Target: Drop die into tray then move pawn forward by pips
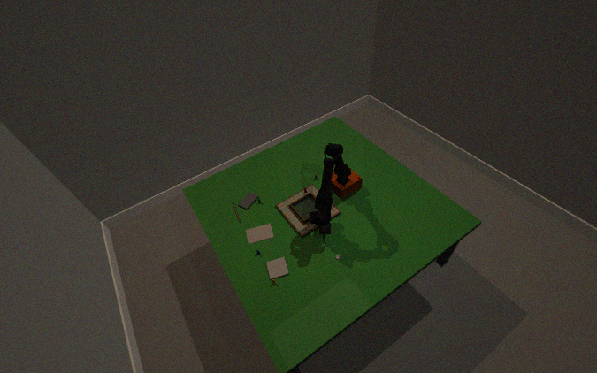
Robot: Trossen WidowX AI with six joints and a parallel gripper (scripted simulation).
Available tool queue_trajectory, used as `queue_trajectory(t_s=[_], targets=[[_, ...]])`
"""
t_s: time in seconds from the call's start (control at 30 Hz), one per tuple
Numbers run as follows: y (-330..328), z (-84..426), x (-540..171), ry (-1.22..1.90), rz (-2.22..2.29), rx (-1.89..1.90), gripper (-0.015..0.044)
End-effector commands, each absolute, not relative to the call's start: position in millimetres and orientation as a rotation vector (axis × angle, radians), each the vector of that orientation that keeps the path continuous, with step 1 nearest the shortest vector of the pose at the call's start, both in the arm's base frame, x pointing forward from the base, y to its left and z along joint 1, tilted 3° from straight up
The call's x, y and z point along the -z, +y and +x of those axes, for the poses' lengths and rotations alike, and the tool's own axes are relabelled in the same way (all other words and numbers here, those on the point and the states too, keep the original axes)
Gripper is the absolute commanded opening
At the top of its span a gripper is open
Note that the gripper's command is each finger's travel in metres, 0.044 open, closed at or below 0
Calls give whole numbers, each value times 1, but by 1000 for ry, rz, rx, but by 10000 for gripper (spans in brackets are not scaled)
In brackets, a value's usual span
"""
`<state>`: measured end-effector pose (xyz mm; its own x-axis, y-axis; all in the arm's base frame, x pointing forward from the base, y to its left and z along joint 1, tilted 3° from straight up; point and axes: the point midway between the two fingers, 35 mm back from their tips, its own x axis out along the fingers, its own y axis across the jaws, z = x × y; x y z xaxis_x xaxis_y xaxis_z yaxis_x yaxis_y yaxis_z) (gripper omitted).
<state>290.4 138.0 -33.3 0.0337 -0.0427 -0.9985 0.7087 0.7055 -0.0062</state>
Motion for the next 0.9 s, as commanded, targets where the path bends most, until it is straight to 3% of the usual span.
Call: queue_trajectory(t_s=[0.0,0.43,0.87], targets=[[141,291,17,1436,593,631,0],[143,277,-85,1437,593,630,0],[105,286,-80,1466,484,529,0]])
